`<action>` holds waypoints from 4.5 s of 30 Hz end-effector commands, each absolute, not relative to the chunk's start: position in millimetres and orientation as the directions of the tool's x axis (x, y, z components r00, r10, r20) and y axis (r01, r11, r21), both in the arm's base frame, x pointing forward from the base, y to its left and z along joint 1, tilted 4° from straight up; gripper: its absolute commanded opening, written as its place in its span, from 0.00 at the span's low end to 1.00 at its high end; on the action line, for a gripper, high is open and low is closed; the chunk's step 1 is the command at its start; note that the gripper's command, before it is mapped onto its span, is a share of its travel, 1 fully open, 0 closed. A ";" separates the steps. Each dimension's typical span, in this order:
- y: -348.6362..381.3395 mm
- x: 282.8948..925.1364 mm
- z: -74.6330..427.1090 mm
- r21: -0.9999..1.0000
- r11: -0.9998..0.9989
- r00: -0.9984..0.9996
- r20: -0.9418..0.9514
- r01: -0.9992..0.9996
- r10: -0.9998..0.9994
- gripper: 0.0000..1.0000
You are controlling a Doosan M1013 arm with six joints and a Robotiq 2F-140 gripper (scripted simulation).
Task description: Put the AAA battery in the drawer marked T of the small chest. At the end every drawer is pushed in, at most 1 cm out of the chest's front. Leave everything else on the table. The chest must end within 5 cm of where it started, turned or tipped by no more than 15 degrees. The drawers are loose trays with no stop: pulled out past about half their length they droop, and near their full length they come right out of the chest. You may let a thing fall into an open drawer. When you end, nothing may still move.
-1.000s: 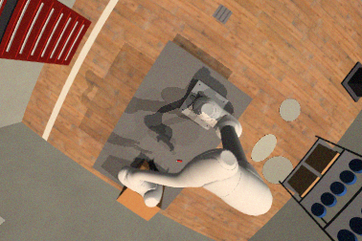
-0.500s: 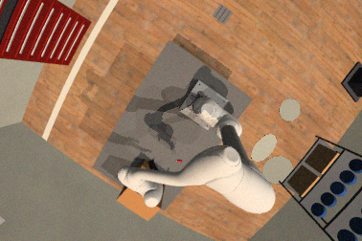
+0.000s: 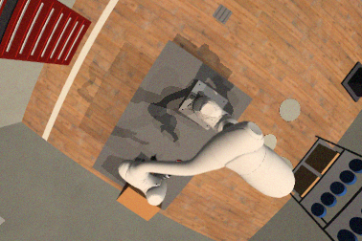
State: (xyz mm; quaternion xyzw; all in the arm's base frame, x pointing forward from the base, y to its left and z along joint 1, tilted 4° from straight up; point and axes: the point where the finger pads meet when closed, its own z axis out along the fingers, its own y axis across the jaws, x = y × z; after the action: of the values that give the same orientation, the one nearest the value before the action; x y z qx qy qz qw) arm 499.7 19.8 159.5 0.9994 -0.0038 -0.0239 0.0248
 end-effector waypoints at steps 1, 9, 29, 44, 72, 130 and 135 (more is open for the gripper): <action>19.4 497.2 156.1 0.047 -0.999 1.000 -0.030 -0.005 -0.007 1.00; 18.6 511.0 140.8 0.047 -0.999 0.989 0.145 -0.005 0.002 1.00; 15.8 552.1 95.6 0.048 -0.999 0.785 0.620 -0.006 0.025 1.00; 10.5 555.2 92.4 0.060 -0.998 0.759 0.650 -0.016 0.027 1.00; 14.1 588.3 55.4 0.047 -0.999 0.427 0.903 -0.005 0.040 1.00; 10.5 632.7 -17.8 0.047 -0.999 0.400 0.915 -0.005 0.041 0.00; 9.7 642.3 -33.9 0.047 -0.999 0.400 0.915 -0.005 0.041 0.00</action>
State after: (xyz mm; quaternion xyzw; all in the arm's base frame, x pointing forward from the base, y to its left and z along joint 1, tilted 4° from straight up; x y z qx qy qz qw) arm 632.3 11.1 -27.6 0.8395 0.0091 0.5429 0.0194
